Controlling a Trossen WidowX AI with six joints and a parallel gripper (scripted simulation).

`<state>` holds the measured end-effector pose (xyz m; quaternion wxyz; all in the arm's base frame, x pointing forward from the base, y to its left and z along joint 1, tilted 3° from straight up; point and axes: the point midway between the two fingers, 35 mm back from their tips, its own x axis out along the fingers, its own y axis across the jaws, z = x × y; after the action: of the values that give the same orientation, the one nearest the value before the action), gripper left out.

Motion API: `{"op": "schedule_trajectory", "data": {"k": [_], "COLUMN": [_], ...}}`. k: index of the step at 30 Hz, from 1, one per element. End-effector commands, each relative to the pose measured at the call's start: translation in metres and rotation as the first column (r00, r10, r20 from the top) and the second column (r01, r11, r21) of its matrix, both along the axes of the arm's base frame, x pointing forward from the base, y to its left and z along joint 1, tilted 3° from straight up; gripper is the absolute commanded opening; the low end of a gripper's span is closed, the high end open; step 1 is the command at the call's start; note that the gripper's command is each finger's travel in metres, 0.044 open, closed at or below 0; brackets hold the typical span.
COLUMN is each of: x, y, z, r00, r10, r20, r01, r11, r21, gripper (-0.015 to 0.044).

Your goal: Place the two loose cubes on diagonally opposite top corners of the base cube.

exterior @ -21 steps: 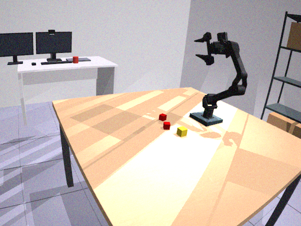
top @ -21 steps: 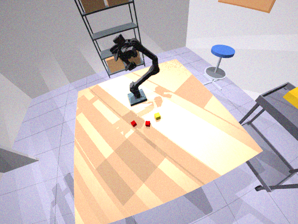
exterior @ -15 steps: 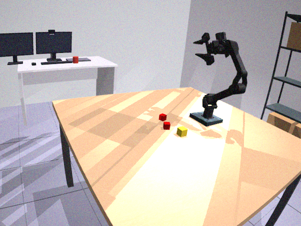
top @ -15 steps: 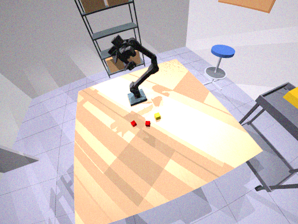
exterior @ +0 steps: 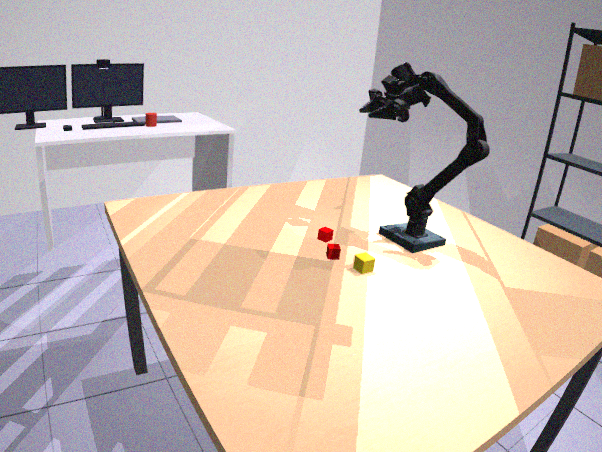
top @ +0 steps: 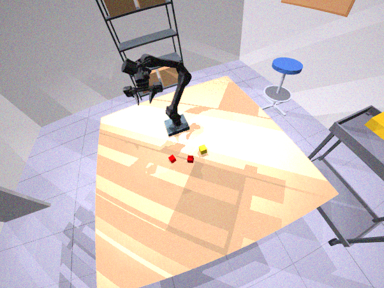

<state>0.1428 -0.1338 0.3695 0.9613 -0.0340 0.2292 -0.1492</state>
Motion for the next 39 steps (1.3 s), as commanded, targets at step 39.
{"op": "schedule_trajectory", "data": {"k": [39], "x": [0.129], "y": [-0.002], "z": [-0.237], "r00": [0.341], "r10": [-0.412], "r20": [-0.845], "r01": [0.937], "r11": [0.220], "r21": [0.272], "gripper": [0.0265]}}
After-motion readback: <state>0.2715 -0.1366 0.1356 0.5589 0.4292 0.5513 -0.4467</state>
